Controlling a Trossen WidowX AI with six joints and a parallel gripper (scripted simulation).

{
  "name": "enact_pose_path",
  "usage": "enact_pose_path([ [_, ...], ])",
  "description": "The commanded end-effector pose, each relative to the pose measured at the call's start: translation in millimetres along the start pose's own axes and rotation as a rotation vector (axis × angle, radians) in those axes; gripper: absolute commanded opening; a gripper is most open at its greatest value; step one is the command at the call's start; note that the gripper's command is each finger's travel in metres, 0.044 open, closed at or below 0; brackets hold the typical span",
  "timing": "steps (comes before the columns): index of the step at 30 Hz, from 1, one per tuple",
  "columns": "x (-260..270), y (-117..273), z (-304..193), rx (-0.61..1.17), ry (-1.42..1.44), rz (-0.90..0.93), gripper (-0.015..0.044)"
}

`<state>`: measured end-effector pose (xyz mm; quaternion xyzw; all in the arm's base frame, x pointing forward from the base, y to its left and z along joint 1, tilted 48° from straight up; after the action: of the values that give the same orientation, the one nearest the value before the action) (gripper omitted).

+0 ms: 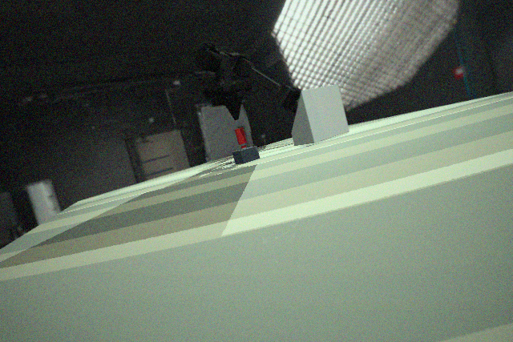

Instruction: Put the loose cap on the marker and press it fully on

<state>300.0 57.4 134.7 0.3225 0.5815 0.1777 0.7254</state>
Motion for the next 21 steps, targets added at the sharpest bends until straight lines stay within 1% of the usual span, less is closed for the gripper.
enact_pose_path([
  [1,0,-2,0,-0.004,-0.014,-0.001,0.0],
  [21,0,-29,0,-0.005,-0.015,-0.002,0.0],
])
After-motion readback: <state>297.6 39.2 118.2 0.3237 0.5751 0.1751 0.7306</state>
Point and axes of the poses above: the point midway between the two fingers, 35 mm back from their tips, its own y axis back along the fingers, its own x axis across the jaws, z = x × y, the point moved 10 cm from there along y, back along the fingers, and after that the axes turned 13 degrees about -y, right-handed, at the moved point
